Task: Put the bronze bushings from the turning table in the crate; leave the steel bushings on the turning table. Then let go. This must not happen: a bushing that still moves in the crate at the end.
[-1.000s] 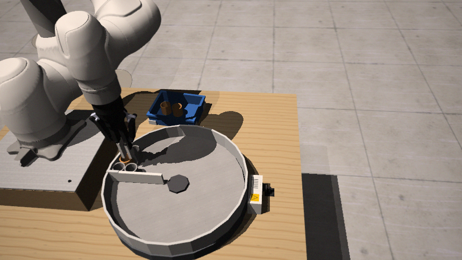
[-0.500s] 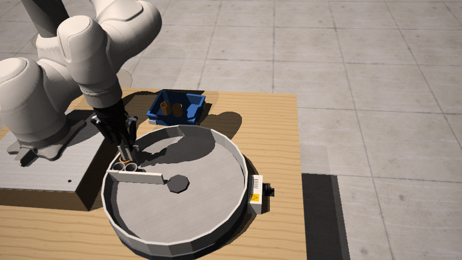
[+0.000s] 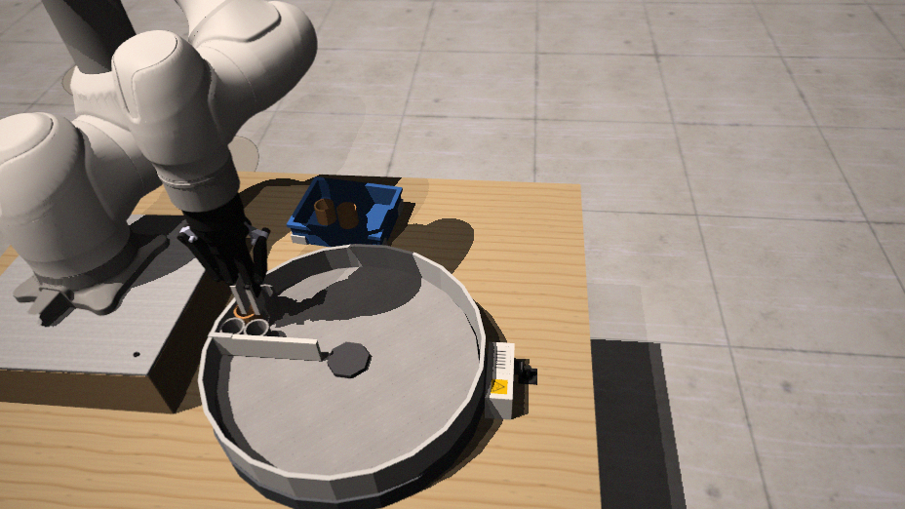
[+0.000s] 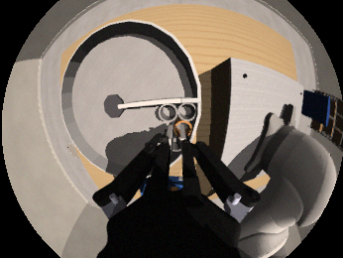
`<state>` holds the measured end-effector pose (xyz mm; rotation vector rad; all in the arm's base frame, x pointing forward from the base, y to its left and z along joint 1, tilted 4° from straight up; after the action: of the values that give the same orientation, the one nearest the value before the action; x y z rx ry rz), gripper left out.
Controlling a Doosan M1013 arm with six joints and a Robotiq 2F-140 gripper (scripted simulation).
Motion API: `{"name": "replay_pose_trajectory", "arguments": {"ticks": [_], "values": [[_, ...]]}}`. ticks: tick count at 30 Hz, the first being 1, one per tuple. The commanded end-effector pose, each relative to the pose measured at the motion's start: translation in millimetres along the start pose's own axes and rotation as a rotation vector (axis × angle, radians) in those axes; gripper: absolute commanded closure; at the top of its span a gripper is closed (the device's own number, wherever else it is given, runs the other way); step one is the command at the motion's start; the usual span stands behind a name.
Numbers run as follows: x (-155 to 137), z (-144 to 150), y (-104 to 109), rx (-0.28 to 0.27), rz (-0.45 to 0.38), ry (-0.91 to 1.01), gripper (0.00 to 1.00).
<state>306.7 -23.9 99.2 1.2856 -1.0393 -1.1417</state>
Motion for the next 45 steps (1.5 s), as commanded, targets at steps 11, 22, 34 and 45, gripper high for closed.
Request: {"name": "replay_pose_trajectory", "arguments": {"ticks": [11,22,34,45], "values": [[0,0,0,0.0,0.0,0.0,0.9],[0,0,-1,0.0,0.0,0.0,0.9],[0,0,-12,0.0,0.0,0.0,0.9],[0,0,-12,0.0,0.0,0.0,0.9]]}}
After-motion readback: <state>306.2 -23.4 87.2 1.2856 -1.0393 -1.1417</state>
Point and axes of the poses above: the point where the finger pads meet when closed, its own y axis back along the fingers, its own z axis across the jaws, x = y × z, the point moved 8 cm from there along y, back along the fingers, and after that the axes turned 1 degree about y, right-handed, at the moved point
